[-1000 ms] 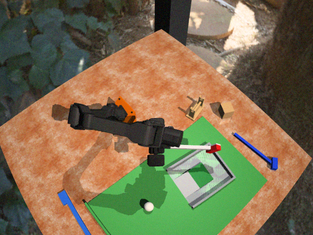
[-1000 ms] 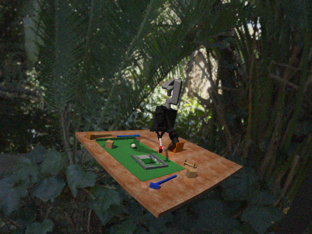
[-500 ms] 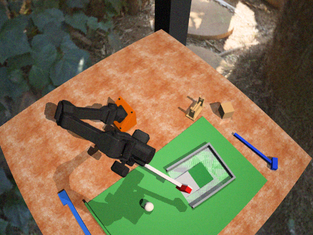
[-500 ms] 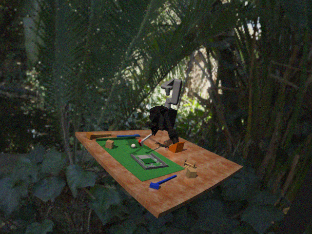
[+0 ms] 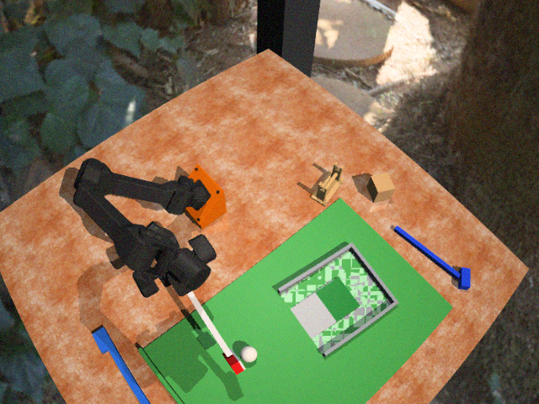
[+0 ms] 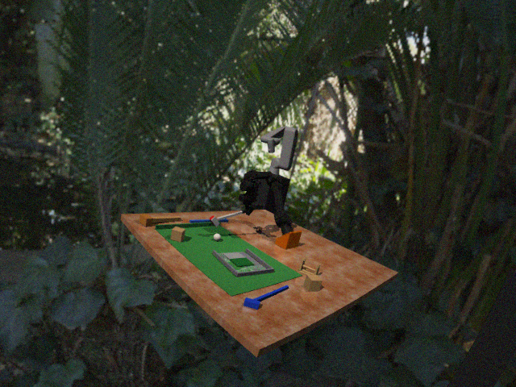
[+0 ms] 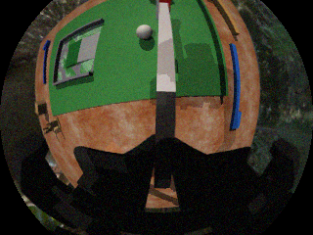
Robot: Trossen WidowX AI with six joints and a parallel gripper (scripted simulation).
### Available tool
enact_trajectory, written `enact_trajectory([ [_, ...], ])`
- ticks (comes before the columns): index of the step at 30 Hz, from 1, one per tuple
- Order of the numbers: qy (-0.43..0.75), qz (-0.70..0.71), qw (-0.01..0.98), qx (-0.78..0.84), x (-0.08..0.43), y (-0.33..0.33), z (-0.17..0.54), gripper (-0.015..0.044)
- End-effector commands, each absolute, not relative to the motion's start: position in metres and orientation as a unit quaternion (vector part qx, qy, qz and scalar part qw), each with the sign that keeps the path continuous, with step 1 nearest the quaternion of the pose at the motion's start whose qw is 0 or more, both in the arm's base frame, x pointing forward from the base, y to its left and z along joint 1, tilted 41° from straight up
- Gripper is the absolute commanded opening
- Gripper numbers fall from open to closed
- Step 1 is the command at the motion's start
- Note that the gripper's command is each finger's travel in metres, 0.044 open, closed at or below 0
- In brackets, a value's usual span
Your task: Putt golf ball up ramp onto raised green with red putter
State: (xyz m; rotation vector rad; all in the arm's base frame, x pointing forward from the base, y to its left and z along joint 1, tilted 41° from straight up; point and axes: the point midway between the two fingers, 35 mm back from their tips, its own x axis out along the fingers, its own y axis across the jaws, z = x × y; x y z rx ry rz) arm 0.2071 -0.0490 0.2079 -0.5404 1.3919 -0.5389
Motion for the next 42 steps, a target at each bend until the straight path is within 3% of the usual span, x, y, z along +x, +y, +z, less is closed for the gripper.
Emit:
enact_trajectory([
  [1, 0.619, -0.256, 0.705, -0.234, 0.202, -0.053, 0.211, 0.0000],
  [42, 0.619, -0.259, 0.703, -0.233, 0.209, -0.096, 0.162, 0.0000],
])
